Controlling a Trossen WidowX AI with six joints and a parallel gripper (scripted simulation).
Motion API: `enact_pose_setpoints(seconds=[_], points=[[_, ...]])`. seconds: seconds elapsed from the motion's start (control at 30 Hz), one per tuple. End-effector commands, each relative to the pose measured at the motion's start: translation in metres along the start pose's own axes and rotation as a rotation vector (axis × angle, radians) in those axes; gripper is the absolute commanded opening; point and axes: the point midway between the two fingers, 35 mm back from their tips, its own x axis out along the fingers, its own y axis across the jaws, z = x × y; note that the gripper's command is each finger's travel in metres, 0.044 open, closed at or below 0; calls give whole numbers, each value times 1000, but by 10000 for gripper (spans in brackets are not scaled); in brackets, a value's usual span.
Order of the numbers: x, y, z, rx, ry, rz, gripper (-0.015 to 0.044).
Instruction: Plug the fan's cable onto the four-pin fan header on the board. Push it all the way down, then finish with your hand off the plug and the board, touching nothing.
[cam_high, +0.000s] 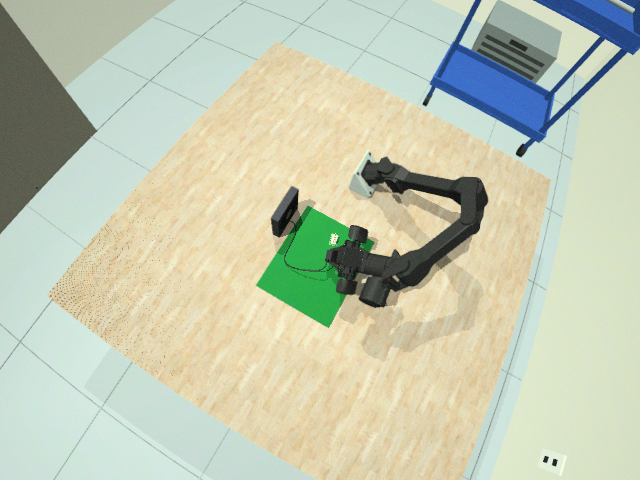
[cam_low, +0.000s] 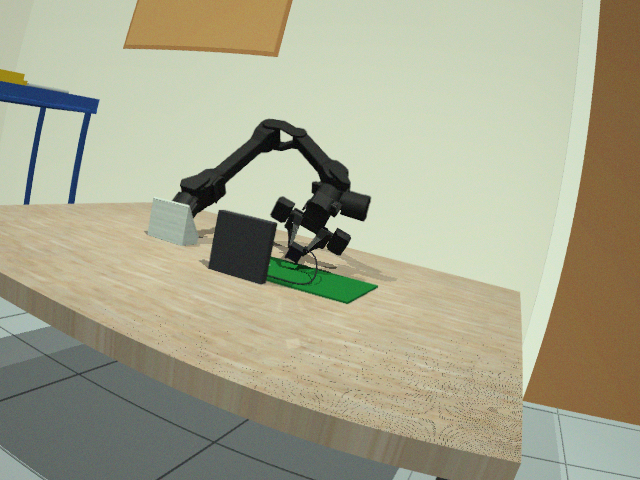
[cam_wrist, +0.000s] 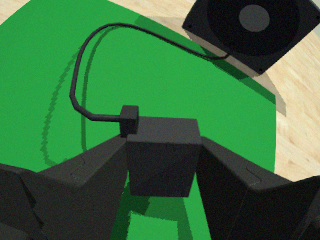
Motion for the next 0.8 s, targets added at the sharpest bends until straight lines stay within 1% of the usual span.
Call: enact_pose_setpoints(seconds=[0.0, 0.77], points=[[-1, 0, -1, 18, -64, 7, 0], [-16, 7, -4, 110, -367, 114, 0]])
